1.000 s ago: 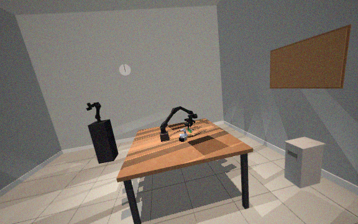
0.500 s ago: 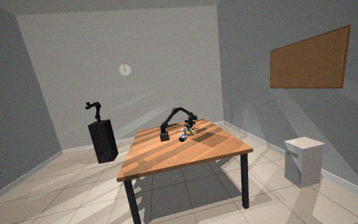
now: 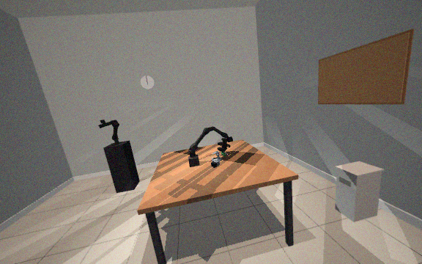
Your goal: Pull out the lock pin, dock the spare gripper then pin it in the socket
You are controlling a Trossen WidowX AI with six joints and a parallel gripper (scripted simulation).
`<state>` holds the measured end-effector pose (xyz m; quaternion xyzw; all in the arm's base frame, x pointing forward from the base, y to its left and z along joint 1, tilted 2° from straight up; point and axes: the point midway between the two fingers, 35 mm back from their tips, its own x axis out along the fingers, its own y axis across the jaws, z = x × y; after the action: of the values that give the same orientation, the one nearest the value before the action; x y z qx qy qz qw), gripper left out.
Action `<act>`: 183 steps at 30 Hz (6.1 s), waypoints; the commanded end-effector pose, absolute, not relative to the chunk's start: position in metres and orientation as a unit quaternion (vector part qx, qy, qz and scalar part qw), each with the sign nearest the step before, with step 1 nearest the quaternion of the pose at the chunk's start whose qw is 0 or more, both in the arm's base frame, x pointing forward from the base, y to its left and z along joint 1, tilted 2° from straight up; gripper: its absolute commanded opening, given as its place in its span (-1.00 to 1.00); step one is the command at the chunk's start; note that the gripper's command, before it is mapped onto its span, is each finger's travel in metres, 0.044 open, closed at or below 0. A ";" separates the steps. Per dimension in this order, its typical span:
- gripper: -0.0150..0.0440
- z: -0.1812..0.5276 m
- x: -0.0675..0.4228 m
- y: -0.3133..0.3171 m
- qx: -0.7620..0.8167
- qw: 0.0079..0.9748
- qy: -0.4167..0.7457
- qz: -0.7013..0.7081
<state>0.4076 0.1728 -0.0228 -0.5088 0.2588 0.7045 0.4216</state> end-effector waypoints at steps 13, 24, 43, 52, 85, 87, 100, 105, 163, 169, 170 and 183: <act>-0.49 -0.017 0.407 0.173 -0.508 0.422 0.258 0.705; -0.49 -0.004 0.400 0.170 -0.500 0.415 0.268 0.711; -0.49 0.000 0.388 0.167 -0.484 0.405 0.284 0.722; -0.49 0.018 0.392 0.156 -0.446 0.444 0.331 0.703; -0.49 0.025 0.398 0.139 -0.377 0.498 0.407 0.666; -0.49 0.021 0.398 0.140 -0.378 0.498 0.407 0.666; -0.49 0.001 0.399 0.140 -0.379 0.500 0.406 0.665; -0.49 -0.003 0.398 0.140 -0.380 0.500 0.405 0.664; 0.31 -0.019 0.399 0.141 -0.378 0.510 0.409 0.655; 0.84 -0.009 0.398 0.141 -0.378 0.510 0.409 0.656; 0.93 -0.008 0.398 0.141 -0.378 0.510 0.409 0.656; 1.00 0.010 0.386 0.138 -0.363 0.498 0.425 0.663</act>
<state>0.3850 0.1381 0.0010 -0.3615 0.4275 0.6638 0.4959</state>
